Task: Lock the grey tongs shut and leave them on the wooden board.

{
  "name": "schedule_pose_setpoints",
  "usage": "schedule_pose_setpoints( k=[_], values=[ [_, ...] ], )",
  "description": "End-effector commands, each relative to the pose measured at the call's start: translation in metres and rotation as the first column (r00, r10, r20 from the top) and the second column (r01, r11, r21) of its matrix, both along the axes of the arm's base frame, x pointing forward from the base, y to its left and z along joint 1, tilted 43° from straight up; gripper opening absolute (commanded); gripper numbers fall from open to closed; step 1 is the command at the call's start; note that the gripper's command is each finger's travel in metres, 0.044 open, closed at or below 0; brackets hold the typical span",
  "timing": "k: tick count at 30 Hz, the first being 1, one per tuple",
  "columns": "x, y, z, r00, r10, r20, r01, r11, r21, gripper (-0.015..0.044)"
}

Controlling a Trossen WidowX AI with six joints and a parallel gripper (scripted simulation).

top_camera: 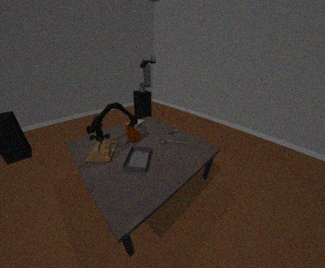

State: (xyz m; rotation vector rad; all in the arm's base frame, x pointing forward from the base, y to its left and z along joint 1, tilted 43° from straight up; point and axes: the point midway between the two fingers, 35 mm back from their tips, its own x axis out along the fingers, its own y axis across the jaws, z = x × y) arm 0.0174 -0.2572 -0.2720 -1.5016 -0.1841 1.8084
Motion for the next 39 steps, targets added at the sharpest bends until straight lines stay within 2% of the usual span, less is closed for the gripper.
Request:
schedule_pose_setpoints(
  k=[1, 31, 39],
  values=[
    [0.000, 0.007, -0.006, 1.000, -0.002, -0.003, 0.002, 1.000, 0.001, -0.0150],
    [-0.001, 0.037, -0.032, 1.000, -0.002, -0.003, 0.002, 1.000, -0.016, -0.0150],
    [-0.001, 0.035, -0.031, 1.000, 0.000, -0.001, 0.000, 1.000, -0.015, 0.0060]
  ],
)
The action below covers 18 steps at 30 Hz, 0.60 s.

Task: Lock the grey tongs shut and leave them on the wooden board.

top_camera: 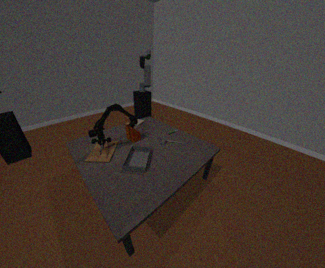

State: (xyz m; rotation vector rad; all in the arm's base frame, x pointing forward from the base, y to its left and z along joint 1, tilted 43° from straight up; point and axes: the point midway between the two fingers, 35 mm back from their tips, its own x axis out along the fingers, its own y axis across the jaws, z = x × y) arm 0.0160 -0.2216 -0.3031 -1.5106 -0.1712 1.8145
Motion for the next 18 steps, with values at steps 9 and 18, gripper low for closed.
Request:
schedule_pose_setpoints(
  k=[9, 18],
  values=[
    [0.0000, -0.0005, 0.0001, 1.000, 0.000, 0.000, 0.000, 1.000, -0.001, 0.0296],
    [-0.0017, -0.0013, 0.0025, 1.000, 0.000, 0.000, 0.000, 1.000, 0.000, 0.0440]
  ],
)
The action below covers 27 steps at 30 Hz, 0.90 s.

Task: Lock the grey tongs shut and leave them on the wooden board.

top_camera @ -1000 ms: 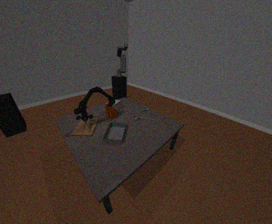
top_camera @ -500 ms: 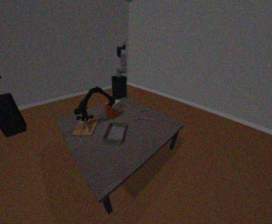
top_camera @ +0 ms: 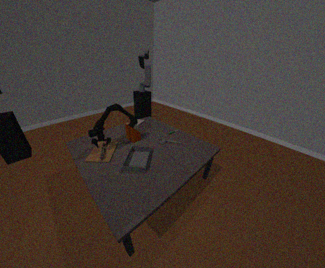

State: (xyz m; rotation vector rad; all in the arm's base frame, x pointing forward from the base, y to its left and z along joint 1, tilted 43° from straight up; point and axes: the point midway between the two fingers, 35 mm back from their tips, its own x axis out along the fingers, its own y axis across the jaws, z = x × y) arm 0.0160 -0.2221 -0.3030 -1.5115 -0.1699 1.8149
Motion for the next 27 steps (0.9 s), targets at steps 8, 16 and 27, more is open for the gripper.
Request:
schedule_pose_setpoints(
  k=[8, 16, 27],
  values=[
    [-0.063, -0.013, 0.082, 1.000, 0.000, -0.010, 0.000, 1.000, 0.024, 0.0440],
    [-0.113, 0.000, 0.150, 1.000, -0.001, -0.011, 0.002, 0.998, 0.057, 0.0440],
    [-0.109, -0.030, 0.182, 1.000, -0.006, -0.014, 0.007, 0.999, 0.041, 0.0440]
  ],
)
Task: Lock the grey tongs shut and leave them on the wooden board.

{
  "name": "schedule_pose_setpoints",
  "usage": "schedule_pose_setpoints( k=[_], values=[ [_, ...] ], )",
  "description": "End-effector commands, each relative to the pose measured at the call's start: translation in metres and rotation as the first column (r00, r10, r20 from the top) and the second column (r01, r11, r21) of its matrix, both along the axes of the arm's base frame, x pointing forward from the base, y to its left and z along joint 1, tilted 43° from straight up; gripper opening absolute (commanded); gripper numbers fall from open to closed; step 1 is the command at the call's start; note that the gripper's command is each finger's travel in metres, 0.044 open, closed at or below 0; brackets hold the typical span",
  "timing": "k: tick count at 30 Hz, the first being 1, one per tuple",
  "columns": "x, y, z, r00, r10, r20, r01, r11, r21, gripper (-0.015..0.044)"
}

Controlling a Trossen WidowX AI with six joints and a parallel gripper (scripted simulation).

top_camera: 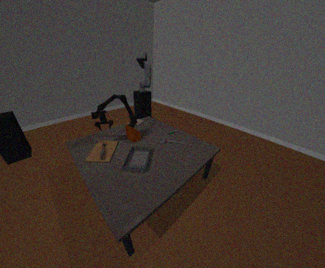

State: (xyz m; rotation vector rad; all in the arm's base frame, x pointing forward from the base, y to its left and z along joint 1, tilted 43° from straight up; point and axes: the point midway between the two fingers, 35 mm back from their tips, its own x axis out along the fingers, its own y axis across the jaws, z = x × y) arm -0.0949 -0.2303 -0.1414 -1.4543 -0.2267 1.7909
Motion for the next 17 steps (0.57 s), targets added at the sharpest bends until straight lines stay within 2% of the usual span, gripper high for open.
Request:
schedule_pose_setpoints(
  k=[1, 17],
  values=[
    [0.0022, -0.0261, 0.0249, 1.000, -0.003, -0.008, 0.003, 0.999, -0.033, 0.0440],
    [0.0024, -0.0275, 0.0266, 1.000, -0.003, -0.009, 0.003, 0.999, -0.034, 0.0440]
  ],
)
